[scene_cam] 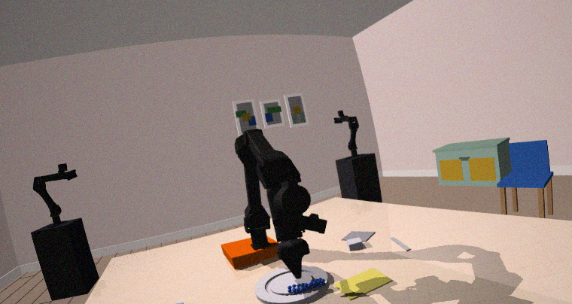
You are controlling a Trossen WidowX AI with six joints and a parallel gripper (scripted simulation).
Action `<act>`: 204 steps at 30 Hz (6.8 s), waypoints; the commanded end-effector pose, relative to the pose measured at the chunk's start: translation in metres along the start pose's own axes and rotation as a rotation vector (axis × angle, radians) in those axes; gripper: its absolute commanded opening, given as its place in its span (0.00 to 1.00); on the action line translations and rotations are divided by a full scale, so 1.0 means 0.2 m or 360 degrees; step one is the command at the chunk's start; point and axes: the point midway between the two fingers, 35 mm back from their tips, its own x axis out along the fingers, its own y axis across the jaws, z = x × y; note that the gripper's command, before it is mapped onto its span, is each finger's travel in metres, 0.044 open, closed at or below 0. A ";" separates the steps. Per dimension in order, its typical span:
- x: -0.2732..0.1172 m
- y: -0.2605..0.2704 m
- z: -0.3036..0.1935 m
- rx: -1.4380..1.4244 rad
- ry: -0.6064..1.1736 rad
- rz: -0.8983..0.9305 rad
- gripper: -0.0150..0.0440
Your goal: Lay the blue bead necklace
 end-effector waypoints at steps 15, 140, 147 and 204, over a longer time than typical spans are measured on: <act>0.10 0.11 0.13 -0.0101 -0.0008 0.0164 0.68; 0.29 0.07 0.13 -0.0092 -0.0006 0.0189 0.25; 0.29 0.07 0.13 -0.0092 -0.0006 0.0189 0.25; 0.23 0.05 0.13 -0.0092 -0.0006 0.0189 1.00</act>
